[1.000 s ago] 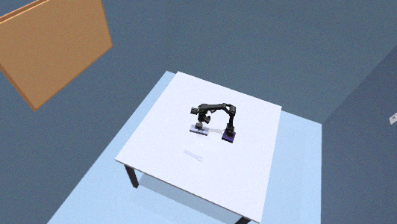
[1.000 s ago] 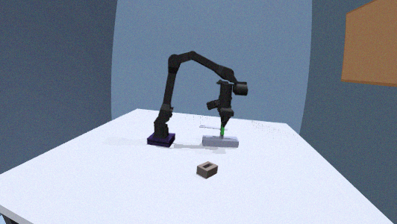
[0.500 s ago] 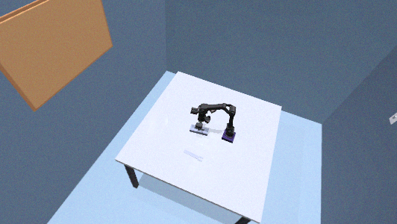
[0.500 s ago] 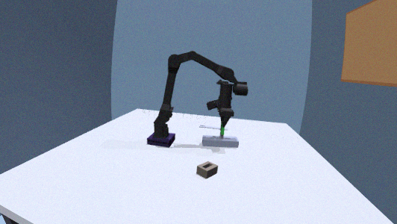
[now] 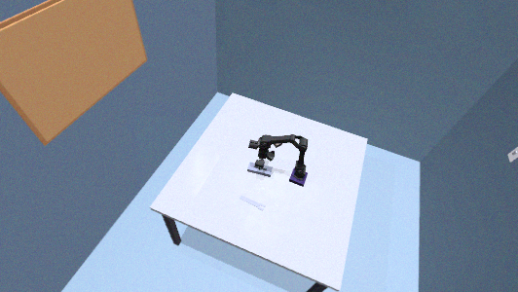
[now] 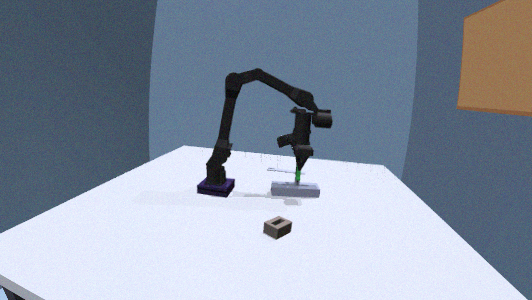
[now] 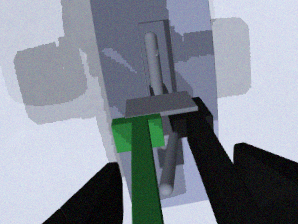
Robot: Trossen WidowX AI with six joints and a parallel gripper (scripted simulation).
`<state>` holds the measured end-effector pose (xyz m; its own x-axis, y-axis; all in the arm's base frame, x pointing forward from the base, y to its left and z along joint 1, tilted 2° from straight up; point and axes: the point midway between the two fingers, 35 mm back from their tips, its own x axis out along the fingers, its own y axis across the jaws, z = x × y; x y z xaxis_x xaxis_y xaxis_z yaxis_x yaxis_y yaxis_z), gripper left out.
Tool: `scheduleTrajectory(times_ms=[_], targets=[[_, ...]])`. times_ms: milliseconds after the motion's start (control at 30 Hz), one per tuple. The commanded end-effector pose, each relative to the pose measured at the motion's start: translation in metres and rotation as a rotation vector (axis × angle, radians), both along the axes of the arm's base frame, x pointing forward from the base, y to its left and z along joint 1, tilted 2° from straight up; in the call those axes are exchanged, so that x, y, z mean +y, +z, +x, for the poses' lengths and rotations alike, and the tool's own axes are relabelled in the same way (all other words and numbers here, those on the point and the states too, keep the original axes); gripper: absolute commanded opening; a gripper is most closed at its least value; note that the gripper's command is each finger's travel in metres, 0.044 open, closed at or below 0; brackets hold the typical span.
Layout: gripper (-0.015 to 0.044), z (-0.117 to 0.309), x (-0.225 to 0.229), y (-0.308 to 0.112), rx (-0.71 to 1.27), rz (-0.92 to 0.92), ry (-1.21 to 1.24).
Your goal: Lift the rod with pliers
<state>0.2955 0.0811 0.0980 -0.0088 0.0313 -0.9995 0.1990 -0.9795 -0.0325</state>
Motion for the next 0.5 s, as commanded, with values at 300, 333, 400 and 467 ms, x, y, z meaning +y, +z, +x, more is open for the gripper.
scheduleTrajectory(times_ms=[300,333,400,467], targets=[[0.0102,0.0005,-0.0012,0.0017,-0.001,-0.003,0.004],[0.0102,0.0006,-0.0013,0.0026,-0.001,-0.002,0.004],[0.0102,0.0008,-0.0017,0.0043,-0.001,-0.002,0.004],[0.0102,0.0009,-0.0021,0.0060,0.000,-0.001,0.004]])
